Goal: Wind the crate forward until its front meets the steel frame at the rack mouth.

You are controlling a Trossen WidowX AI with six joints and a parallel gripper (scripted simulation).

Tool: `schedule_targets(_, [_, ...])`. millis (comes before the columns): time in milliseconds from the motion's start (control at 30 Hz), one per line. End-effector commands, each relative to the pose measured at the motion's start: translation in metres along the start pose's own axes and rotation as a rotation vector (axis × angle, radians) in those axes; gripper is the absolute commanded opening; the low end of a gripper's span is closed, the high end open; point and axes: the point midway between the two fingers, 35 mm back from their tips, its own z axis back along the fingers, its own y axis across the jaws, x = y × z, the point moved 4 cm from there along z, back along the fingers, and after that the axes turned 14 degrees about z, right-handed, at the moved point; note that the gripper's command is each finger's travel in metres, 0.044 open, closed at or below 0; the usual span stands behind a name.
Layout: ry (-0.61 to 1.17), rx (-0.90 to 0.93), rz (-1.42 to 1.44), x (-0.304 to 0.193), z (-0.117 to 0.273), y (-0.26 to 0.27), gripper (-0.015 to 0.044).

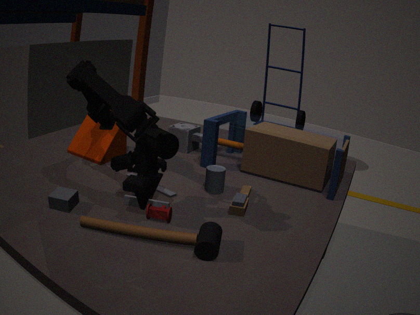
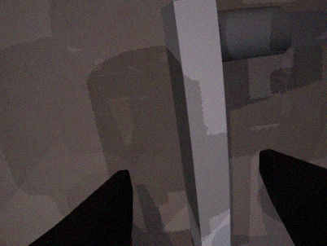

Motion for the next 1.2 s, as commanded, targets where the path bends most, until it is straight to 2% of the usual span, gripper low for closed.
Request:
schedule_targets(0, [0.000, 0.000, -0.001, 0.0003, 0.0002, 0.0002, 0.0233])
schedule_targets(1033, [0.000, 0.000, -0.001, 0.0003, 0.0002, 0.0002, 0.0027])
schedule_targets(1067, [0.000, 0.000, -0.001, 0.0003, 0.0002, 0.0002, 0.0000])
schedule_targets(1167, [0.000, 0.000, -0.001, 0.0003, 0.0002, 0.0002, 0.0000])
